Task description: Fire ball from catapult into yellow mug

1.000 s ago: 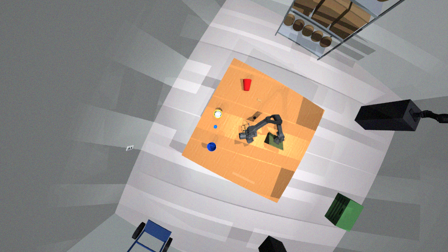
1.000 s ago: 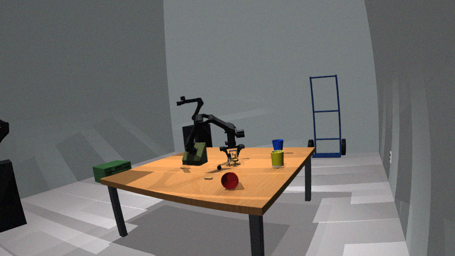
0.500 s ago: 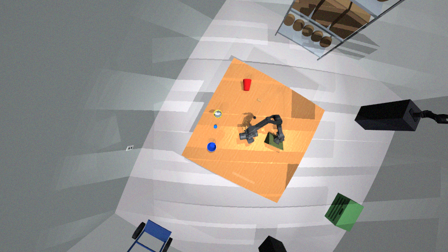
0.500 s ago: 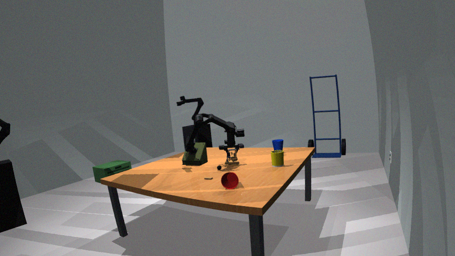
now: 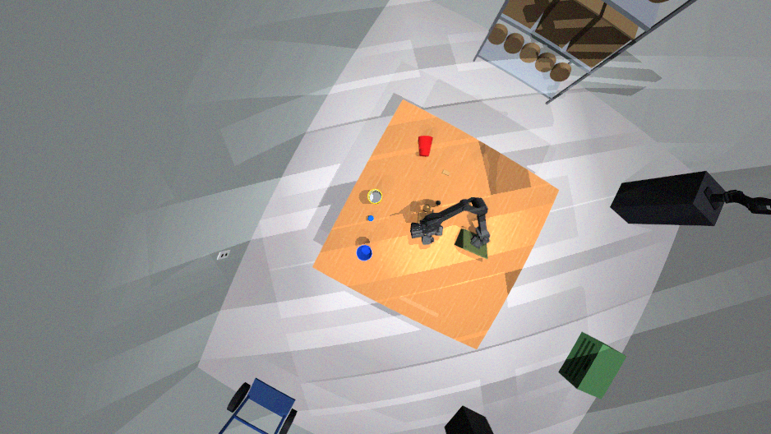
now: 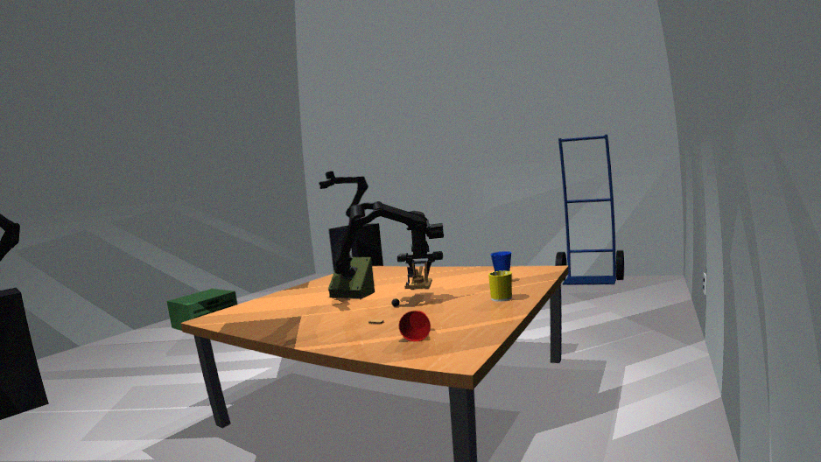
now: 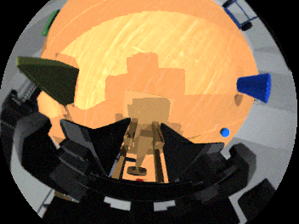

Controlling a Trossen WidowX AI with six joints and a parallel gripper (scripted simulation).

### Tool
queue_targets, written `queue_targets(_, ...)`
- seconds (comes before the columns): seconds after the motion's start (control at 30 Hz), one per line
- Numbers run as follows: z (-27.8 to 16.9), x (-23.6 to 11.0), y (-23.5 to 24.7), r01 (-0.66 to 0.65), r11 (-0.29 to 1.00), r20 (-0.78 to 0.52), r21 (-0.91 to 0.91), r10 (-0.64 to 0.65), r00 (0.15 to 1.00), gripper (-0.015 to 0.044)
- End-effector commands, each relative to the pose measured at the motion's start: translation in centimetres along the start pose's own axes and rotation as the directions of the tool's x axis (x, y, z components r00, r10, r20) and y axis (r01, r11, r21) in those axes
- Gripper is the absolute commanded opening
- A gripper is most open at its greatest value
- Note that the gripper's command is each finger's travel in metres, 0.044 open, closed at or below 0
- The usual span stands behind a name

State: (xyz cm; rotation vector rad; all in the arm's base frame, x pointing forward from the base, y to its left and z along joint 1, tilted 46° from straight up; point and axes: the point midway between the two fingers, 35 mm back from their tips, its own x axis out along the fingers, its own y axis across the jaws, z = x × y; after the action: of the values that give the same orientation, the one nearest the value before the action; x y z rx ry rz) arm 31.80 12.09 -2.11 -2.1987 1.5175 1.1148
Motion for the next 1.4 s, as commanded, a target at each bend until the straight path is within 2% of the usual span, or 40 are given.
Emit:
queue_targets(0.0, -0.9, -0.6, -1.0, 0.019, 0.993, -0.007, 0.112, -0.018, 1.000, 0.0000)
queue_targets(0.3, -3.6, -0.5, -3.6, 0.022, 0.912, -0.011, 0.410, -0.019, 1.000, 0.0000)
queue_targets(0.4, -4.1, -0.5, -4.3, 0.023, 0.891, -0.012, 0.453, -0.019, 1.000, 0.0000)
queue_targets(1.37, -4.3, 3.5, -4.7, 0.023, 0.889, -0.013, 0.456, -0.019, 1.000, 0.0000)
